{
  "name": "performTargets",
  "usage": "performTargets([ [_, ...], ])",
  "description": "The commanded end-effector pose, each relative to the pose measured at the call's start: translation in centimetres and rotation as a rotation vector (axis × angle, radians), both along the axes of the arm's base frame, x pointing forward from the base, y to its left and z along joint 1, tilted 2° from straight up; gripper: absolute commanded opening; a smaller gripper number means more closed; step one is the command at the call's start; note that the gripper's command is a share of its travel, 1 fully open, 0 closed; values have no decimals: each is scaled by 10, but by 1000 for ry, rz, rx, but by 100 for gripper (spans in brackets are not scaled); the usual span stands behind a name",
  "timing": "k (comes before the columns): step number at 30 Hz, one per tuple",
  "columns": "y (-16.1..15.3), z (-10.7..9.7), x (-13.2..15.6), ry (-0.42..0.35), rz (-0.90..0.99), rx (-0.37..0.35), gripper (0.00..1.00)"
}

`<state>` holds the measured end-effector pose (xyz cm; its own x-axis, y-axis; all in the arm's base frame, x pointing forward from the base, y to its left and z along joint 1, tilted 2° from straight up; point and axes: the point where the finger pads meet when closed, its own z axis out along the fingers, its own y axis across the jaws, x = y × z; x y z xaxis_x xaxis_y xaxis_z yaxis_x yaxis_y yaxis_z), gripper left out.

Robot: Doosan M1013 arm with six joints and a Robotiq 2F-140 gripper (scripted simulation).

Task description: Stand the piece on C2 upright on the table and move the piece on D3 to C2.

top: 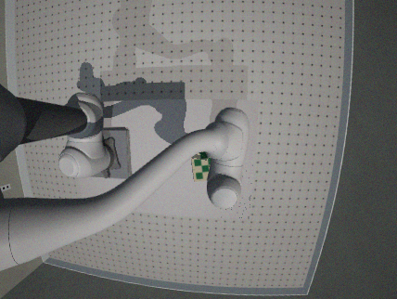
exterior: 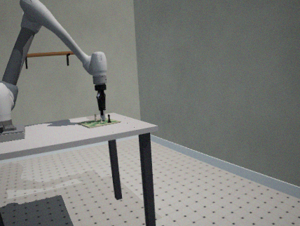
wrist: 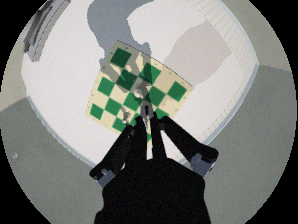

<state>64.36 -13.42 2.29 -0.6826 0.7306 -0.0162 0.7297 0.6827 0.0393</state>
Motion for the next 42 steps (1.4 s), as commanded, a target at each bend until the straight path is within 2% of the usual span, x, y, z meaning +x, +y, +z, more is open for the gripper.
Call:
performTargets([
  [1, 0, 0, 0, 0, 0, 0, 0],
  [18, 0, 3, 0, 0, 0, 0, 0],
  [23, 0, 25, -1, 0, 0, 0, 0],
  [30, -1, 77, -3, 0, 0, 0, 0],
  [32, -1, 77, -3, 0, 0, 0, 0],
  [37, -1, 98, -4, 0, 0, 0, 0],
  [42, -1, 100, -4, 0, 0, 0, 0],
])
